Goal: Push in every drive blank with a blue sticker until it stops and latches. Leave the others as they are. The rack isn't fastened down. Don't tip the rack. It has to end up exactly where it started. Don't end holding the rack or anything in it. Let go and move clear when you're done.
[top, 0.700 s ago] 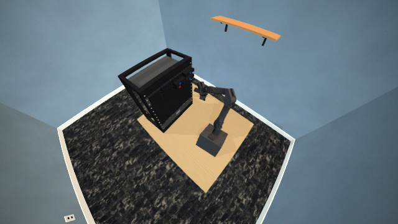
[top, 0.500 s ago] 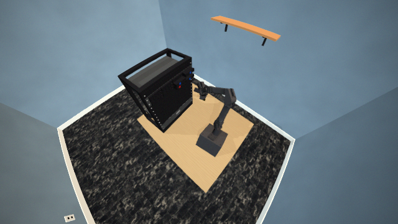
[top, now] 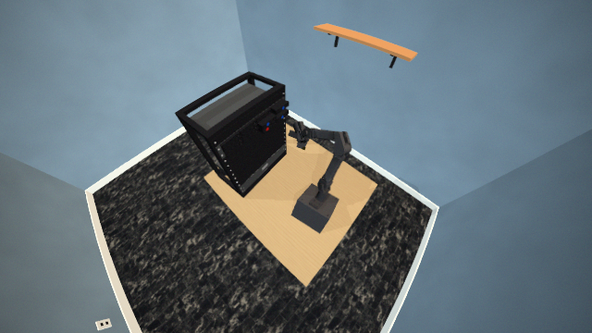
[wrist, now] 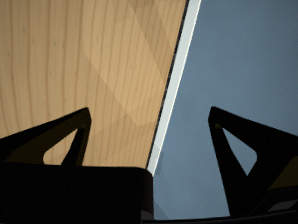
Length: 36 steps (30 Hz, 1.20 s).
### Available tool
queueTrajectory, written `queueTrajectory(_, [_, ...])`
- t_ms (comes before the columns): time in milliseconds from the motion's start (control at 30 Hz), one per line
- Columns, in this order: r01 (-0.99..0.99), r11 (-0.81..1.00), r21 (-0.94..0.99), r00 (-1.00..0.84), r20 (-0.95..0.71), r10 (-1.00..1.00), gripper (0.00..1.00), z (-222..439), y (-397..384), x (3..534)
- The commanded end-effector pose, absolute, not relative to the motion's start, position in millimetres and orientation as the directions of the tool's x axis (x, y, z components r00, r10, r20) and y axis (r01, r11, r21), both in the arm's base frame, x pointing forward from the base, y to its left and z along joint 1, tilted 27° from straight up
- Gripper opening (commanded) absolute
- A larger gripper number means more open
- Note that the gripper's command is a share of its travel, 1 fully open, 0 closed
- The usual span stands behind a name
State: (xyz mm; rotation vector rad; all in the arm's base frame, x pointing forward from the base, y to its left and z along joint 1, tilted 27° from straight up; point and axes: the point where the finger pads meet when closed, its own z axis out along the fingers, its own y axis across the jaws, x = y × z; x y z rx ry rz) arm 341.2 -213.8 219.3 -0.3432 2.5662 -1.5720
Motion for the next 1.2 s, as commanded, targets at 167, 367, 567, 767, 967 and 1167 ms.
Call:
queueTrajectory(167, [-0.123,0.434,-0.892,-0.968,0.011,-0.252,1.00,223,-213,342])
queueTrajectory(367, [-0.123,0.434,-0.892,-0.968,0.011,-0.252,1.00,223,-213,342])
queueTrajectory(567, [-0.125,0.428,-0.895,-0.965,0.008,-0.264,1.00,224,-209,340])
queueTrajectory(767, [-0.134,0.409,-0.903,-0.957,0.011,-0.289,1.00,228,-202,337])
queueTrajectory(967, [-0.145,0.385,-0.912,-0.945,0.013,-0.327,1.00,234,-191,333])
queueTrajectory(1167, [-0.171,0.322,-0.931,-0.909,0.022,-0.417,1.00,246,-167,321])
